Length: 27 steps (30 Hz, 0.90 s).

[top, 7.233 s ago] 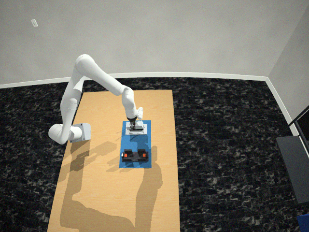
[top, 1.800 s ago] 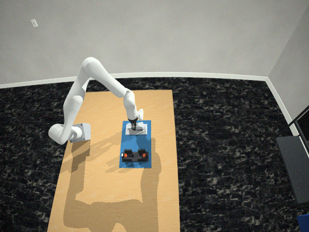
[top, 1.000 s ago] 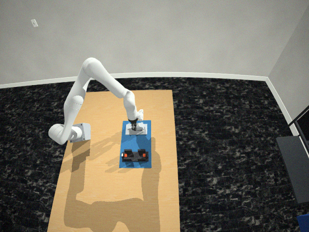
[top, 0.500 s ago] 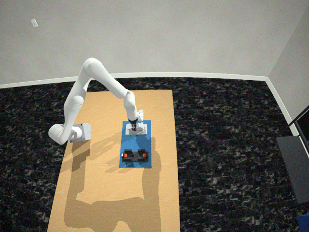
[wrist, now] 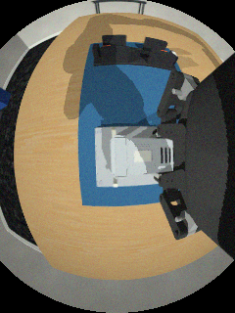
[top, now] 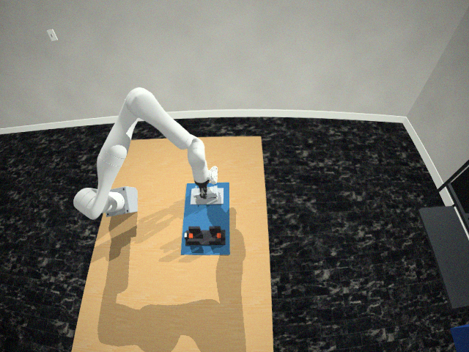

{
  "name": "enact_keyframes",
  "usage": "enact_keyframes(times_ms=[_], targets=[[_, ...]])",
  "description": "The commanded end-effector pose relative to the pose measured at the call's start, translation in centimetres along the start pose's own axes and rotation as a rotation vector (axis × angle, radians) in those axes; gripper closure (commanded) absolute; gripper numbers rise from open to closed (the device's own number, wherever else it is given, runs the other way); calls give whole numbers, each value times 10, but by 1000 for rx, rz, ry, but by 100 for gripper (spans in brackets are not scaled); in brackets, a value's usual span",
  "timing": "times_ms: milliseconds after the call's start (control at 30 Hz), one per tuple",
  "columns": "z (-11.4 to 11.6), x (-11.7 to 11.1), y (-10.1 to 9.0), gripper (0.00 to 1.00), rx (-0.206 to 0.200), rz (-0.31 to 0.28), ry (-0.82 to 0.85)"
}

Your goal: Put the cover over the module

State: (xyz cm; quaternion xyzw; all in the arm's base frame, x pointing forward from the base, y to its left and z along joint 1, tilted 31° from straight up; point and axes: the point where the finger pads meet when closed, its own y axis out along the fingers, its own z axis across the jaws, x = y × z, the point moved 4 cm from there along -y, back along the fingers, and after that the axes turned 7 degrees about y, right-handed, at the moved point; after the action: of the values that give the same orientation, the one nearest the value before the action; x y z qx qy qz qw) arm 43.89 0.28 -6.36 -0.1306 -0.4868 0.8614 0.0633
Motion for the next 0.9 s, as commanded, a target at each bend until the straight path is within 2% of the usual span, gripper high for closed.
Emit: enact_keyframes(times_ms=[0, 867], targets=[[-1, 0, -1, 100, -2, 2, 0], [-1, 0, 6, 100, -2, 2, 0]])
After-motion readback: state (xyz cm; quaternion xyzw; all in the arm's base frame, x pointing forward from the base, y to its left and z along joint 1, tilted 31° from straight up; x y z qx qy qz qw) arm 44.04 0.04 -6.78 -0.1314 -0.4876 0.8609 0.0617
